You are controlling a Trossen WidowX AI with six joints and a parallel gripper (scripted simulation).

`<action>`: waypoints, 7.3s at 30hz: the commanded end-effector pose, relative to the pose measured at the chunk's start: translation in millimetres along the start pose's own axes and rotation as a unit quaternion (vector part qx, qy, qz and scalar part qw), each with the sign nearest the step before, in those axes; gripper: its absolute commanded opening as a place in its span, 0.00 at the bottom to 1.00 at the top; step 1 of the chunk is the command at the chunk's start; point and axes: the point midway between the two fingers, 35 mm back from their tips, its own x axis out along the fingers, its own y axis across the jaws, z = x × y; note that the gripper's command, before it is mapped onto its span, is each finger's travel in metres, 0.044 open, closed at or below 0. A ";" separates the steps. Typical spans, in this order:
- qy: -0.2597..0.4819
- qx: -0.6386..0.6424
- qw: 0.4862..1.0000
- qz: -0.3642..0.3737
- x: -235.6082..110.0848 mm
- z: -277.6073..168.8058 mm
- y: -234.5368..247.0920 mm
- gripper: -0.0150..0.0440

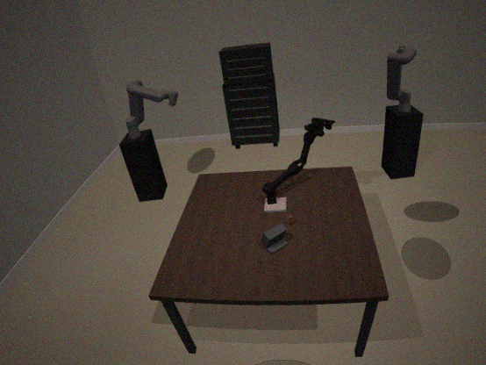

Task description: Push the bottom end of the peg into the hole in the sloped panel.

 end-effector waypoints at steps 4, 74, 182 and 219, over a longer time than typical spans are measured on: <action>0.015 0.038 0.999 0.000 -1.7 -9.7 11.4 1.00; 0.151 0.904 0.277 0.287 -24.7 158.9 537.7 1.00; 0.143 0.430 -0.299 0.840 -143.4 604.0 297.5 0.96; 0.145 0.430 -0.298 0.840 -122.0 573.4 313.0 0.25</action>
